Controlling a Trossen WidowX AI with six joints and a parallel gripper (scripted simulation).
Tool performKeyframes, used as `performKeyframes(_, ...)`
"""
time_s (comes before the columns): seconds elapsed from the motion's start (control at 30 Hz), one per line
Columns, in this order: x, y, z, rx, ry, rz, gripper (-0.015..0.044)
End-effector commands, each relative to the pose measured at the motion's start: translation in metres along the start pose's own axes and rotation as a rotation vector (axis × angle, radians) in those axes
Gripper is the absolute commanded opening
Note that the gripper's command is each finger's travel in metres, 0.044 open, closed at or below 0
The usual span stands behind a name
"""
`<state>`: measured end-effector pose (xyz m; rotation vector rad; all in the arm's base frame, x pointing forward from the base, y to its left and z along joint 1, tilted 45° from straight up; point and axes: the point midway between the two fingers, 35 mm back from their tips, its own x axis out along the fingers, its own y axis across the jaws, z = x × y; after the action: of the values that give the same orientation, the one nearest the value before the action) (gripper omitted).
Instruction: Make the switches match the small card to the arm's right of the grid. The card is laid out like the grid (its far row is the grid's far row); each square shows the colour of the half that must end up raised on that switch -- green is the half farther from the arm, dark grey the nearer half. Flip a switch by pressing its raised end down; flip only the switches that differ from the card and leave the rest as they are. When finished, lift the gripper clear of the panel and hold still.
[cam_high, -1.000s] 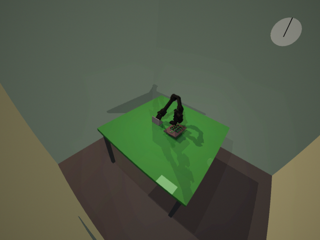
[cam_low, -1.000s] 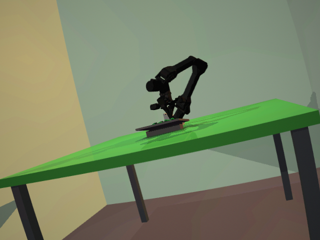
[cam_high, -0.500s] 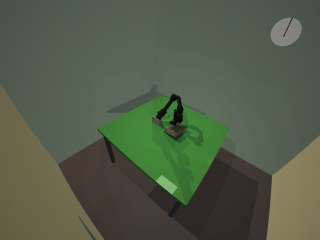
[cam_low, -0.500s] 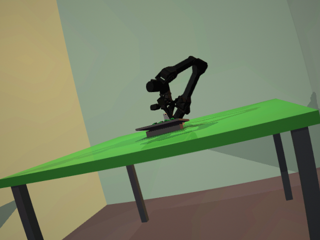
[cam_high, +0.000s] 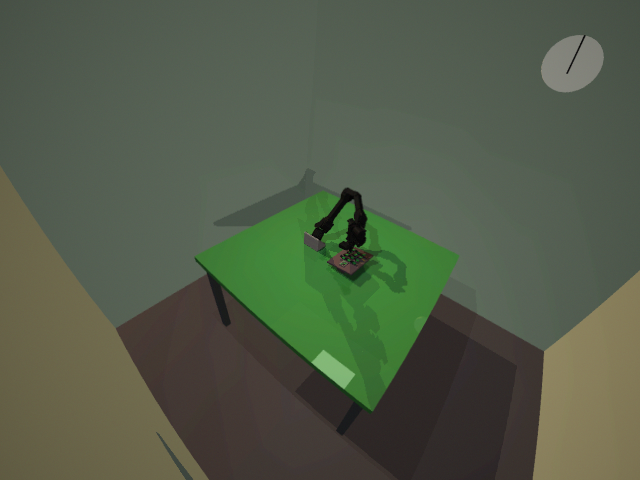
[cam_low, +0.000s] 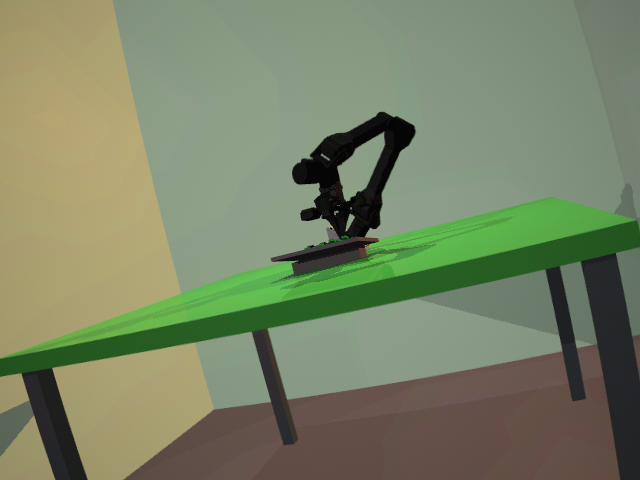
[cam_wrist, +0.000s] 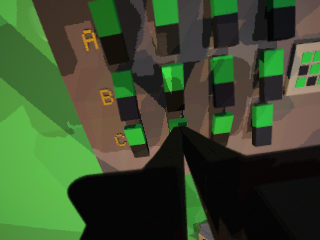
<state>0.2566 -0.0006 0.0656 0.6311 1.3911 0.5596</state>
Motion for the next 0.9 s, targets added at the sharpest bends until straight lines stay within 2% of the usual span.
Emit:
performKeyframes(0.0,0.0009,0.0003,0.0002,0.005,-0.002,0.004,0.0000)
performKeyframes(0.87,0.0044,0.0004,0.0003,0.005,-0.002,0.004,0.0000)
